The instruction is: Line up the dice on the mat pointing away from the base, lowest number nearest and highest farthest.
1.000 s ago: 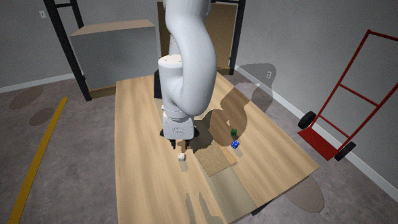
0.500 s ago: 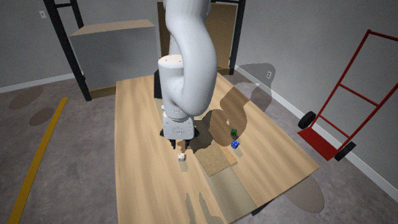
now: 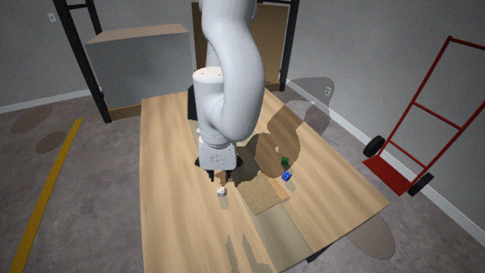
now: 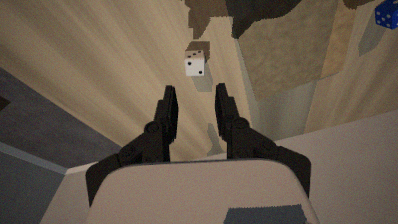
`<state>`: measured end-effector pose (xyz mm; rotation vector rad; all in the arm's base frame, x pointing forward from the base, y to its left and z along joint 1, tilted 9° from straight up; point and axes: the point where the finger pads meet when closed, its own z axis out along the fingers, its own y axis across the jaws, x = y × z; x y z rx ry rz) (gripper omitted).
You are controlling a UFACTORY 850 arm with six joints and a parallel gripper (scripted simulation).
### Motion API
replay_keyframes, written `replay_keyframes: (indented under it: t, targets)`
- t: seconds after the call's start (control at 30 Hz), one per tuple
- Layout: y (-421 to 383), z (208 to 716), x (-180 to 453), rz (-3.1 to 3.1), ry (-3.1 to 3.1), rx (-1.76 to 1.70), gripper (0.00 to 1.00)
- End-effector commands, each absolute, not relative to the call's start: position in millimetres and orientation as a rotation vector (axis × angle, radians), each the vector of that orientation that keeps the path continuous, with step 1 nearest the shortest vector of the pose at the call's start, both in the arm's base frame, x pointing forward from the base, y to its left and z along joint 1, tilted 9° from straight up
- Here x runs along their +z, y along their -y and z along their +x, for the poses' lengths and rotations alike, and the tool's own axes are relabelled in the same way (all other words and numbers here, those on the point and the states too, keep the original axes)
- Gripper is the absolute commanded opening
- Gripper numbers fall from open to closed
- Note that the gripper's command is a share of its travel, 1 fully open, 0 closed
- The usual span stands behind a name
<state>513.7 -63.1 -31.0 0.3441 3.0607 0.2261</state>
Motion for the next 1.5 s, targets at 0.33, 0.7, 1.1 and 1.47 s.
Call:
replay_keyframes:
  t: [0.33,0.7,1.1,1.47]
  targets:
    - [62,515,-39,0.344,-3.060,0.225,0.42]
    - [61,516,-50,0.344,-3.060,0.226,0.42]
    - [59,518,-65,0.344,-3.060,0.226,0.42]
    - [57,519,-77,0.344,-3.060,0.225,0.42]
